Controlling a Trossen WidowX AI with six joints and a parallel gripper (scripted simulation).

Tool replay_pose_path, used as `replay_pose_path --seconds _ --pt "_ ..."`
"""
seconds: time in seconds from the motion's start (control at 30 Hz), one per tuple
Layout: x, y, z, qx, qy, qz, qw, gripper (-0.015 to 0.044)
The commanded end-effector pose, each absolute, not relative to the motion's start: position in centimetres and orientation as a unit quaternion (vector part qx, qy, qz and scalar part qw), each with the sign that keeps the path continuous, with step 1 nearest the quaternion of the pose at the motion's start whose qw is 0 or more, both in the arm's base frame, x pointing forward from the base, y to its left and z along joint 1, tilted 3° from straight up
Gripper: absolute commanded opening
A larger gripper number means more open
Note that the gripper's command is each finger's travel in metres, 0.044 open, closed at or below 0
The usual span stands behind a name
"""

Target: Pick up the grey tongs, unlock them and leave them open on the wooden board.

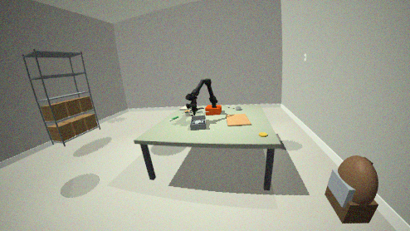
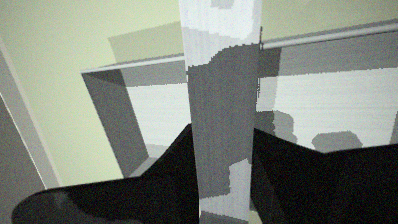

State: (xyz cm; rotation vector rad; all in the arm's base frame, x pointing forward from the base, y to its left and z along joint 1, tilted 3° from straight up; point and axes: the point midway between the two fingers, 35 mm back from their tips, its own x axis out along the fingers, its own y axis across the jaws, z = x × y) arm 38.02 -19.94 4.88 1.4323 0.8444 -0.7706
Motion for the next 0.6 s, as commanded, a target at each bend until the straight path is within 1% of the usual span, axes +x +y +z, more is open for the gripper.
replay_pose_path --seconds 0.0,0.57 --pt "38.22 -20.11 5.07 0.614 0.37 -0.337 0.611 -0.015" --pt "38.7 -20.55 4.62 0.544 0.453 -0.377 0.597 -0.015"
